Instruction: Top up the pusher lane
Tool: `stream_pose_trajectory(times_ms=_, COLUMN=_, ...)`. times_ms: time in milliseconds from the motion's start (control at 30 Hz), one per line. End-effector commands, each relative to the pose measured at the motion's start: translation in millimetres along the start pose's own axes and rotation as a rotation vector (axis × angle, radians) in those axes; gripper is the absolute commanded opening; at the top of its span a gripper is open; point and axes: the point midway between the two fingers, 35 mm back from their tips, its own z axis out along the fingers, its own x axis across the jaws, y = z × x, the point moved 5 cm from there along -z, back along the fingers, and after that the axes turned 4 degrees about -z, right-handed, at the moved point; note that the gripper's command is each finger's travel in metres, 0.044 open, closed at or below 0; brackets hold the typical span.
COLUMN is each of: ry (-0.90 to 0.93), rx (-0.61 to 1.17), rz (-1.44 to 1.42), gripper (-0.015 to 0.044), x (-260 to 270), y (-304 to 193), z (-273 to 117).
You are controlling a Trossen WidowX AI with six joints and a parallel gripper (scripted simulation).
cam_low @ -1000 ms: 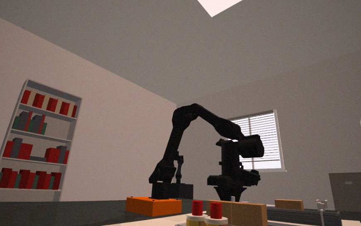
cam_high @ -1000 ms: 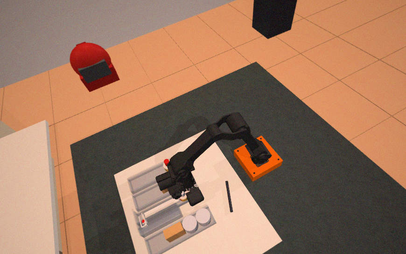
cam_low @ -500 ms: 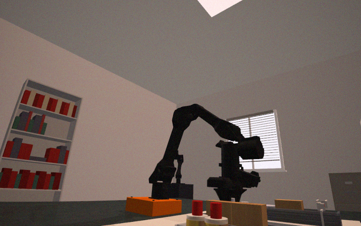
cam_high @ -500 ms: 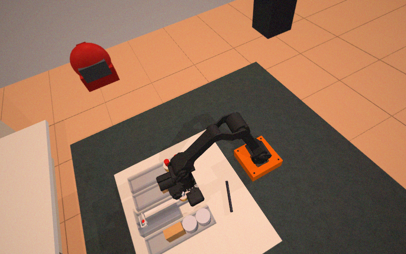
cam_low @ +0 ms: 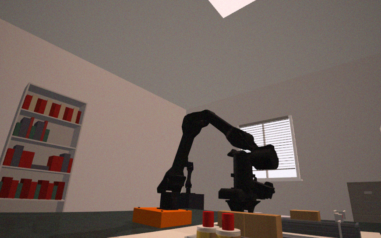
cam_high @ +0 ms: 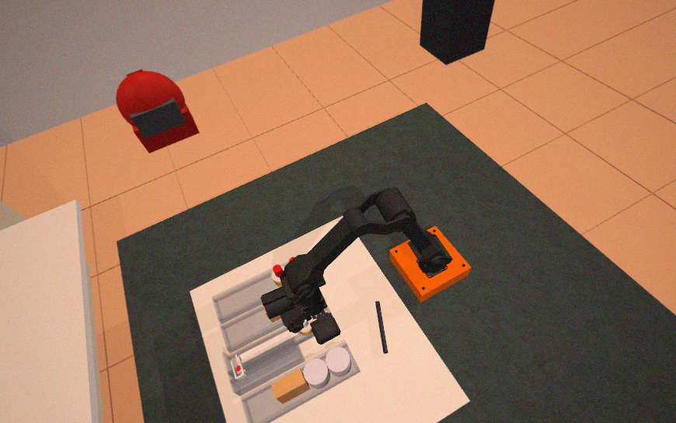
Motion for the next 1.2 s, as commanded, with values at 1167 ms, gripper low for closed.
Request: stream_pose_trajectory(times_ms=1167, ry=0.001, rx=-0.016, rz=0.004, gripper=0.0, x=0.5, y=-2.9, z=2.8)
